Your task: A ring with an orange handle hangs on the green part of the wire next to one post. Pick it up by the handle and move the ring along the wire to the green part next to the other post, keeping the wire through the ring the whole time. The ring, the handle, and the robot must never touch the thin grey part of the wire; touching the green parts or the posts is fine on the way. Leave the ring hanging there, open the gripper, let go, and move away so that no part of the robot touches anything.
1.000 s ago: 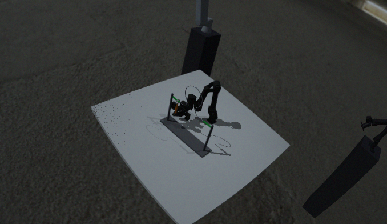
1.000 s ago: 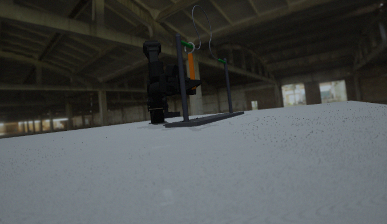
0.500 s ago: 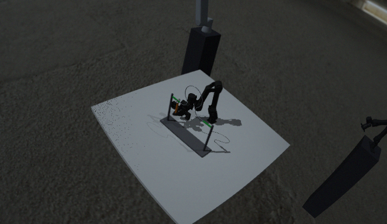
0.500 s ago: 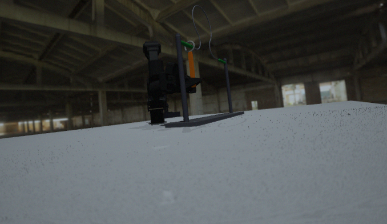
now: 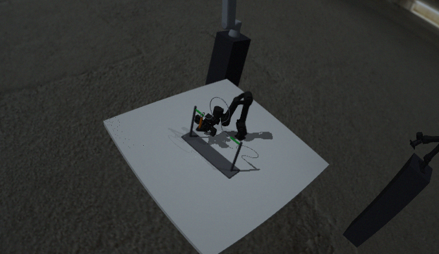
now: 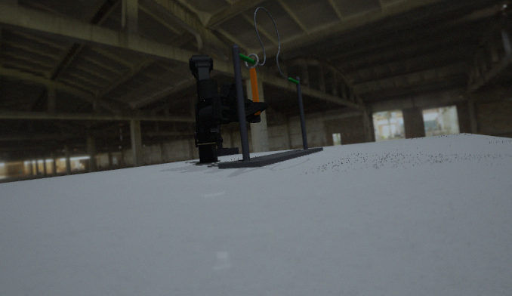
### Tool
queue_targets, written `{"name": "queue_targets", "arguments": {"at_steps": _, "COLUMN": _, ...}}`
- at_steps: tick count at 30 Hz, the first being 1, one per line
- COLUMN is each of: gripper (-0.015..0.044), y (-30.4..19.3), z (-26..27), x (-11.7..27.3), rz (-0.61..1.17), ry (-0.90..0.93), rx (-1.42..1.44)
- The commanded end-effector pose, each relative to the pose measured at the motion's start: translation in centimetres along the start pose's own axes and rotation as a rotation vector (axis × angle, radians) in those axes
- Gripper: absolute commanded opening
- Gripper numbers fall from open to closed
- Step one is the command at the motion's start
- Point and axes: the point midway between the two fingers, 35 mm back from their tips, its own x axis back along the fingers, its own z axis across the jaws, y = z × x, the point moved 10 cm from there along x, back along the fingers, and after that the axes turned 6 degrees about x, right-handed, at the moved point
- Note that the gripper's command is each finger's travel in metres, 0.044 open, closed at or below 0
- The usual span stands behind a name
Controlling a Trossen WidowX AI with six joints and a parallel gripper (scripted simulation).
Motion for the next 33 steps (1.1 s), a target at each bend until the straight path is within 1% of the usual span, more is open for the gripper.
{"name": "queue_targets", "arguments": {"at_steps": 1, "gripper": -0.0150, "y": 0.1, "z": 0.5, "x": 0.0, "rz": 0.000, "ry": -0.002, "rx": 0.001}}
{"name": "queue_targets", "arguments": {"at_steps": 21, "gripper": -0.0150, "y": 0.3, "z": 2.7, "x": 0.0, "rz": 0.001, "ry": 0.000, "rx": -0.022}}
{"name": "queue_targets", "arguments": {"at_steps": 33, "gripper": -0.0150, "y": 0.6, "z": 4.7, "x": 0.0, "rz": 0.000, "ry": 0.001, "rx": -0.101}}
